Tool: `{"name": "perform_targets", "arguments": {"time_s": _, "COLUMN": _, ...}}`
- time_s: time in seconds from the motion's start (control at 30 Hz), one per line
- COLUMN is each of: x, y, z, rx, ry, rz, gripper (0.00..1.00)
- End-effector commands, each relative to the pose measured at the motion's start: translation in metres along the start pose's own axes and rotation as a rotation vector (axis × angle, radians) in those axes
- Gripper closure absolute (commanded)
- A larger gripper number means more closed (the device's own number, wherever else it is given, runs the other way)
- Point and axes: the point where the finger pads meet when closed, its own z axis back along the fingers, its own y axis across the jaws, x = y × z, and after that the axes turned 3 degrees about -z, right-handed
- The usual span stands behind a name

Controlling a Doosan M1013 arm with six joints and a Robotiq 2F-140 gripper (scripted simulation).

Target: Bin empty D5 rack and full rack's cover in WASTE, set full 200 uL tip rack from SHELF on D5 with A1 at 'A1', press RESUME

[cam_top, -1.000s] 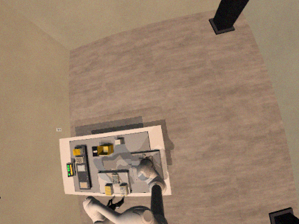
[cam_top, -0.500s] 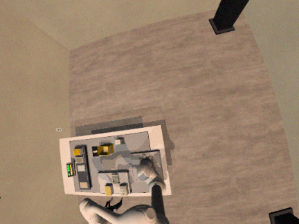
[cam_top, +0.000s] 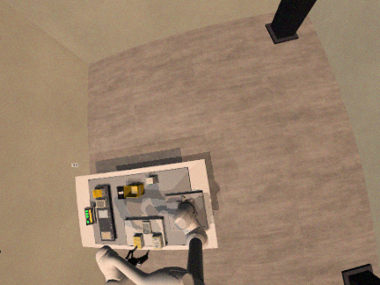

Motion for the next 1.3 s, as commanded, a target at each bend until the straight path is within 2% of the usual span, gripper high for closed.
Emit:
{"name": "perform_targets", "arguments": {"time_s": 0.0, "x": 0.003, "y": 0.012, "z": 0.000, "rx": 0.000, "ry": 0.000, "rz": -0.046, "gripper": 0.23}}
{"name": "perform_targets", "arguments": {"time_s": 0.43, "x": 0.015, "y": 0.076, "z": 0.000, "rx": 0.000, "ry": 0.000, "rz": -0.306, "gripper": 0.23}}
{"name": "perform_targets", "arguments": {"time_s": 0.5, "x": 0.015, "y": 0.076, "z": 0.000, "rx": 0.000, "ry": 0.000, "rz": -0.306, "gripper": 0.23}}
{"name": "perform_targets", "arguments": {"time_s": 1.0, "x": 0.028, "y": 0.150, "z": 0.000, "rx": 0.000, "ry": 0.000, "rz": -0.606, "gripper": 0.23}}
{"name": "perform_targets", "arguments": {"time_s": 1.07, "x": 0.028, "y": 0.150, "z": 0.000, "rx": 0.000, "ry": 0.000, "rz": -0.606, "gripper": 0.23}}
{"name": "perform_targets", "arguments": {"time_s": 1.27, "x": 0.034, "y": 0.179, "z": 0.000, "rx": 0.000, "ry": 0.000, "rz": -0.726, "gripper": 0.23}}
